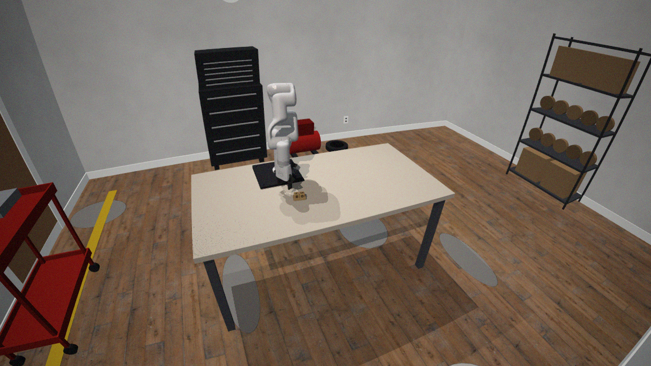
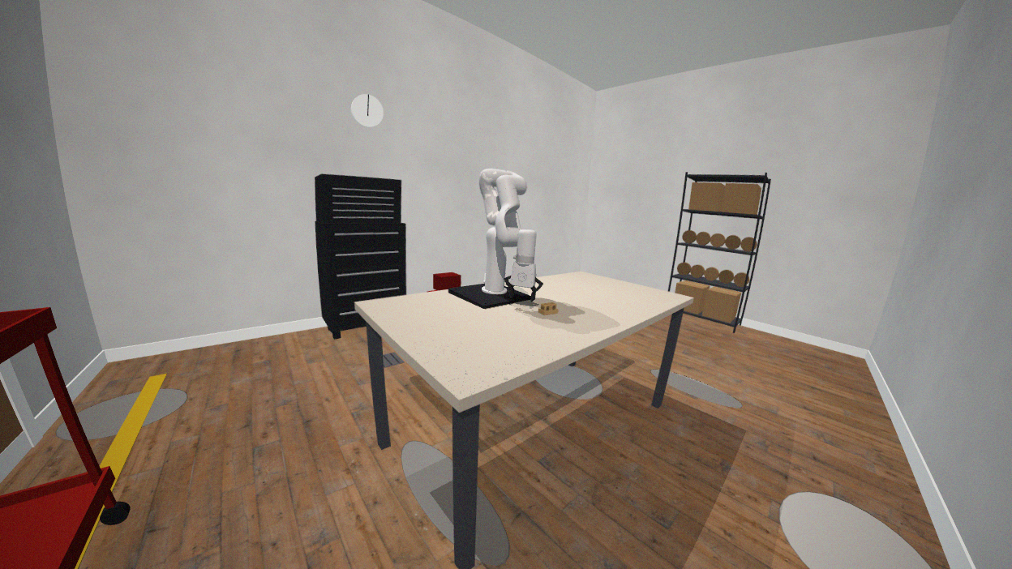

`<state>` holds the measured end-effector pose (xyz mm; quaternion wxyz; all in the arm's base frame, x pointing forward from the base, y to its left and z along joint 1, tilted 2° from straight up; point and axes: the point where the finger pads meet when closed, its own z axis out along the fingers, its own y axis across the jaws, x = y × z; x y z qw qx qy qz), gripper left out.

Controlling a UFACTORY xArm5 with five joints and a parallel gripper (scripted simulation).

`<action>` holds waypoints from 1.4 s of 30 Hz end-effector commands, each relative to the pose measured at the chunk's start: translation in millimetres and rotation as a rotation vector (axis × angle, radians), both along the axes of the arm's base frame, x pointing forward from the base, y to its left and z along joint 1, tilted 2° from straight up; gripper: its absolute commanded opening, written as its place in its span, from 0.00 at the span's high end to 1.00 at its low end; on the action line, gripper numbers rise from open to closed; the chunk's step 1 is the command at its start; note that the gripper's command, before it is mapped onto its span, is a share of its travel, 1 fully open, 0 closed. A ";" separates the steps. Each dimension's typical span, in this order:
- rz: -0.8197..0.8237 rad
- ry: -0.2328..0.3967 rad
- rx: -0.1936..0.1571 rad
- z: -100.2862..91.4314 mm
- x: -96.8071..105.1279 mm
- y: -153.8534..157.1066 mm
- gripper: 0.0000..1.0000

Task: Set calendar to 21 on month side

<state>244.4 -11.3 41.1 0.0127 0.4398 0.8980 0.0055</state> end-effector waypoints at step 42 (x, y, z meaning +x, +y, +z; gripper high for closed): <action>0.000 -0.003 0.000 9.5 1.3 0.6 0.00</action>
